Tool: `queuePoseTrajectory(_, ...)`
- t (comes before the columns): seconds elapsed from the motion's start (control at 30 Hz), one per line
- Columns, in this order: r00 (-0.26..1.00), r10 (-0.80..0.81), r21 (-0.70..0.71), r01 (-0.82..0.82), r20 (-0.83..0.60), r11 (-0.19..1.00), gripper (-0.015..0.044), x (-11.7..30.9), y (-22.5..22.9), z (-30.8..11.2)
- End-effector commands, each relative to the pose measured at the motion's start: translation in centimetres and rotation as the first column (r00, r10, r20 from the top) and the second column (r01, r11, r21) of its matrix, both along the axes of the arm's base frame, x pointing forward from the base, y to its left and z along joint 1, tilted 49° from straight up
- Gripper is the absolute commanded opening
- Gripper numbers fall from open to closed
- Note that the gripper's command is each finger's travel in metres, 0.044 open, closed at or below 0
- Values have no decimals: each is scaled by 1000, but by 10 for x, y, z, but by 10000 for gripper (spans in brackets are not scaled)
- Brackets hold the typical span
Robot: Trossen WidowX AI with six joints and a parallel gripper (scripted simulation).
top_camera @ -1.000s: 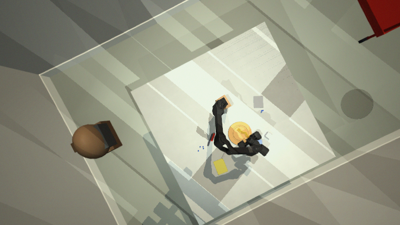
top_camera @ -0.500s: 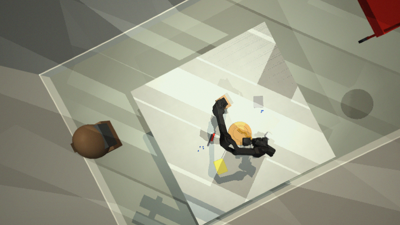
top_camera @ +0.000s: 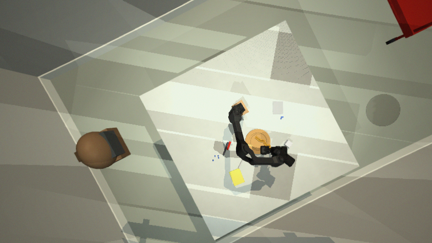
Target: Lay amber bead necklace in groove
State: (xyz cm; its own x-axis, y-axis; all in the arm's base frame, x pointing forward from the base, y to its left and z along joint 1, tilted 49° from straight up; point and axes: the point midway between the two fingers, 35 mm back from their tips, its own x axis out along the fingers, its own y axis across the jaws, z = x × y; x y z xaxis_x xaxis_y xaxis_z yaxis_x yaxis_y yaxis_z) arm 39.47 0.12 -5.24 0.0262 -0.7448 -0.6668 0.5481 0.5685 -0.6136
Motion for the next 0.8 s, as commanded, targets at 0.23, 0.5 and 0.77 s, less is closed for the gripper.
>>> queuePoseTrajectory(0.23, 1000, -1, -5, 1, -6, 1000, 200, -1, -14, -12)
queuePoseTrajectory(0.5, 1000, -2, -6, 2, -7, 1000, 200, -1, -21, -18)
queuePoseTrajectory(0.77, 1000, -7, 0, 7, -6, 1000, 29, -1, -19, -17)
